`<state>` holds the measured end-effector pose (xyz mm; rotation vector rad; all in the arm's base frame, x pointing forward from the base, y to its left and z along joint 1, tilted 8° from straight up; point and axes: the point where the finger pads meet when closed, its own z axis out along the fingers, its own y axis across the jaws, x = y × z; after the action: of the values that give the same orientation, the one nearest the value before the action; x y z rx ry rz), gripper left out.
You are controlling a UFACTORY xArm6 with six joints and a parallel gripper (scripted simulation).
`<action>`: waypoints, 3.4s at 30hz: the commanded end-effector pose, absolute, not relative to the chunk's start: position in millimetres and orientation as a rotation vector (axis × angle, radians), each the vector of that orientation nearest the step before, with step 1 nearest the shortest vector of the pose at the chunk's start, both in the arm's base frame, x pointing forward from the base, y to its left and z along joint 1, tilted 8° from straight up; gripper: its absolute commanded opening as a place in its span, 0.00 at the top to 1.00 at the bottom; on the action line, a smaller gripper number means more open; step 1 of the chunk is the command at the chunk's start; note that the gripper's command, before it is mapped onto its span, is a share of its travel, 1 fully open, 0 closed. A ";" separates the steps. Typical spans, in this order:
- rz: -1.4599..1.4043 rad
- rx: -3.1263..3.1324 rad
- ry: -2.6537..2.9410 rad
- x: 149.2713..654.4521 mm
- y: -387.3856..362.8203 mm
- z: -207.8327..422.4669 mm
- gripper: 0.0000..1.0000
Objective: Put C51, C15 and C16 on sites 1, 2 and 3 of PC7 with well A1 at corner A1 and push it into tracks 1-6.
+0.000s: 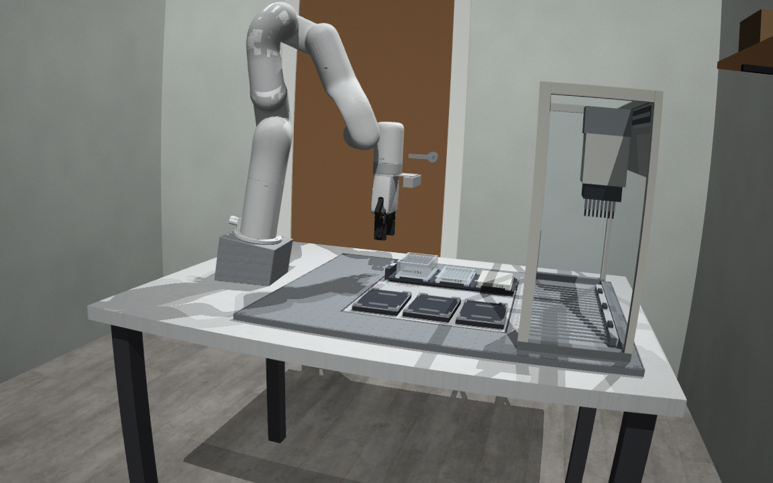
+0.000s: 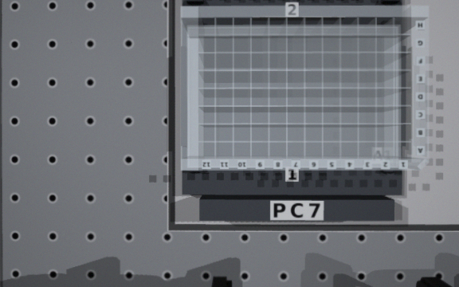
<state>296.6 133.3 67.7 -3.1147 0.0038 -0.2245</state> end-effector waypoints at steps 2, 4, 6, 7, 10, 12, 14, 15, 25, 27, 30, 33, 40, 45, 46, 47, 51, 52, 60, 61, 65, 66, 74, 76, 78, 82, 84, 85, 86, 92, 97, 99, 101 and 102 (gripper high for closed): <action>-0.230 -3.113 0.004 299.1 134.1 60.7 0.18; -0.230 -3.113 0.004 299.6 134.1 57.4 0.18; -0.230 -3.113 0.004 300.1 134.2 54.1 0.18; -0.230 -3.113 0.004 300.4 134.2 52.4 0.18; -0.229 -3.113 0.004 301.1 134.3 47.4 0.18; -0.229 -3.113 0.004 301.6 134.4 44.1 0.18; -0.229 -3.113 0.004 301.8 134.4 42.4 0.18; -0.229 -3.113 0.004 301.8 134.4 42.4 0.18; -0.229 -3.113 0.004 304.2 134.7 25.9 0.18; -0.229 -3.113 0.004 304.7 134.8 22.6 0.18; -0.229 -3.113 0.004 305.4 134.8 17.6 0.18; -0.229 -3.113 0.004 305.6 134.9 16.0 0.18; -0.229 -3.113 0.004 307.3 135.1 4.4 0.18; -0.229 -3.113 0.004 308.0 135.1 -0.8 0.18; -0.229 -3.113 0.004 308.0 135.1 -0.8 0.18; -0.229 -3.113 0.004 308.0 135.2 -0.8 0.18; -0.229 -3.113 0.004 308.0 135.1 -0.8 0.18; -0.229 -3.113 0.004 308.0 135.1 -0.8 0.18; -0.229 -3.113 0.004 308.5 135.2 -4.1 0.18; -0.229 -3.113 0.004 308.6 135.2 -4.8 0.18; -0.229 -3.113 0.004 308.9 135.2 -6.7 0.18; -0.229 -3.113 0.004 308.9 135.2 -6.7 0.18; -0.229 -3.113 0.004 309.6 135.3 -12.0 0.18; -0.229 -3.113 0.004 309.8 135.4 -13.3 0.18; -0.229 -3.113 0.004 310.0 135.4 -14.6 0.18; -0.229 -3.113 0.004 310.3 135.4 -16.6 0.18; -0.229 -3.113 0.004 310.4 135.4 -17.3 0.18; -0.229 -3.113 0.004 310.5 135.4 -18.0 0.18; -0.229 -3.113 0.004 310.6 135.4 -18.6 0.18; -0.229 -3.113 0.004 310.9 135.5 -20.6 0.18; -0.229 -3.113 0.004 310.9 135.5 -20.6 0.18; -0.229 -3.113 0.004 310.9 135.5 -20.6 0.18; -0.229 -3.113 0.004 310.9 135.5 -20.6 0.18; -0.229 -3.113 0.004 311.9 135.5 -20.5 0.18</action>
<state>309.9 135.0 -21.3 -3.1144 0.0037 -0.2237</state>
